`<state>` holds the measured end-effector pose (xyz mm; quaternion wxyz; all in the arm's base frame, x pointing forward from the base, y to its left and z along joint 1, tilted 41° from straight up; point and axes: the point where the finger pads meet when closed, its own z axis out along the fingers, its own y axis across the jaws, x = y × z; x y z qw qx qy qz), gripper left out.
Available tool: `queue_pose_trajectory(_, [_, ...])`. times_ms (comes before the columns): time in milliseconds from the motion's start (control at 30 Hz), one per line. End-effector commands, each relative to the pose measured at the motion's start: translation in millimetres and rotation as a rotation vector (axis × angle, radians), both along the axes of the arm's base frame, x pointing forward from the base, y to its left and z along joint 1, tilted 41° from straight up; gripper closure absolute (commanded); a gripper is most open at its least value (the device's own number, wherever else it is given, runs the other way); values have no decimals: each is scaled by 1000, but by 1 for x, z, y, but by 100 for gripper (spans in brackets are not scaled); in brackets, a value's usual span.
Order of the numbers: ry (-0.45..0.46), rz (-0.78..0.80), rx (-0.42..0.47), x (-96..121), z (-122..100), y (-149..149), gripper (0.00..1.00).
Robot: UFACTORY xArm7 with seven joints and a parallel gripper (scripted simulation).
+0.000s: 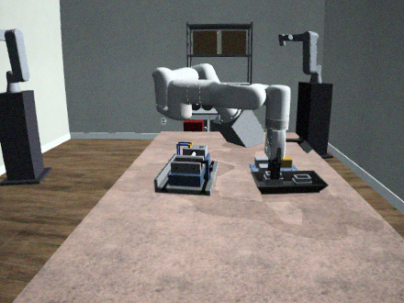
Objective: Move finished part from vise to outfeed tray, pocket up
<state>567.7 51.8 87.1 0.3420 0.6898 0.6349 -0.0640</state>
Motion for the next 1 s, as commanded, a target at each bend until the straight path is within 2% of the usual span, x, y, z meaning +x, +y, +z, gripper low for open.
queue_pose_trajectory(0, [-3, 4, 2, 0, 1, 2, 100])
queue_pose_trajectory(967, [-3, 3, 2, 1, -1, 0, 100])
